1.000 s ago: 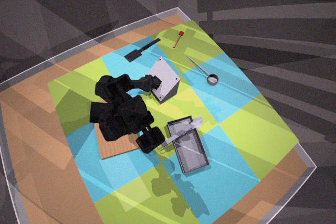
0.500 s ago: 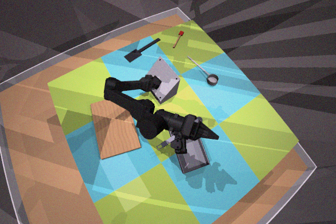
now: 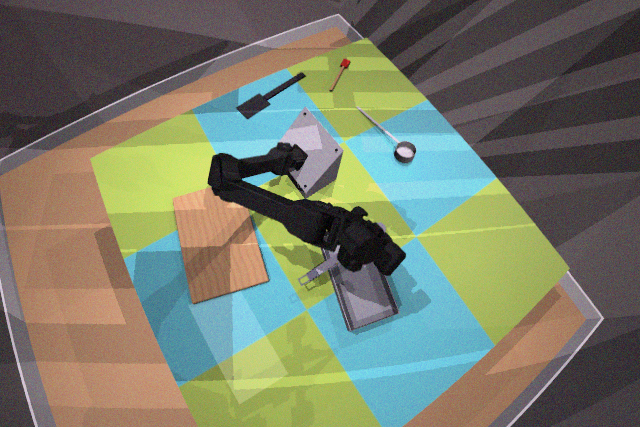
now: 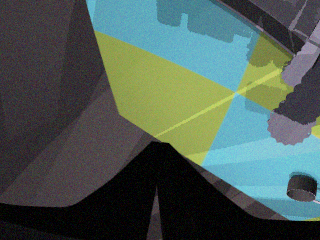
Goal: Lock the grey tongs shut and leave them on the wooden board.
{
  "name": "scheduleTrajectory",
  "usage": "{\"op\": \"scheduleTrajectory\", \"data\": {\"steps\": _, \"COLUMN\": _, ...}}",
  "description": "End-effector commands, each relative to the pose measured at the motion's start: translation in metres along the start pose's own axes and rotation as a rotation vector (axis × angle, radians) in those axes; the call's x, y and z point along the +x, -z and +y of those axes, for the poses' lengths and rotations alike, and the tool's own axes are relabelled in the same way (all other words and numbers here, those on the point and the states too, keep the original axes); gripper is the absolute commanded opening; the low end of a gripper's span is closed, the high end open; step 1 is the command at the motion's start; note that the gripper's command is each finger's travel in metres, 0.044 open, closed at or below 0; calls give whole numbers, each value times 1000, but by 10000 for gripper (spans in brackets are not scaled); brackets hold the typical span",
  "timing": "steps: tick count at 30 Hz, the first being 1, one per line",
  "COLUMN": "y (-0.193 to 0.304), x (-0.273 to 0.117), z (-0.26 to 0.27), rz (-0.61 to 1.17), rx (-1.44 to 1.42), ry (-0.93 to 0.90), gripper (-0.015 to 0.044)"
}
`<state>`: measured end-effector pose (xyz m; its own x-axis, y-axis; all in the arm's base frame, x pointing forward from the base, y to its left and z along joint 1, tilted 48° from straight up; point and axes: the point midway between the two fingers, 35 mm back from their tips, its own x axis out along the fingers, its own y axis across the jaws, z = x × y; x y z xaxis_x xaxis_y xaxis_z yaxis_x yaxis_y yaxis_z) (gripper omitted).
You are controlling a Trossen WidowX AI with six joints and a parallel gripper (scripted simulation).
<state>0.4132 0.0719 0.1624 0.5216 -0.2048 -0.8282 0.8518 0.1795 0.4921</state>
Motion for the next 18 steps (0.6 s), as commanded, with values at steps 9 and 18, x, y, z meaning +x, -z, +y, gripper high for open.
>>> {"op": "scheduleTrajectory", "data": {"steps": 9, "y": -81, "x": -1, "z": -146, "rz": -617, "rx": 91, "ry": 576, "gripper": -150}}
{"op": "scheduleTrajectory", "data": {"steps": 18, "y": -81, "x": -1, "z": -146, "rz": -617, "rx": 91, "ry": 576, "gripper": -150}}
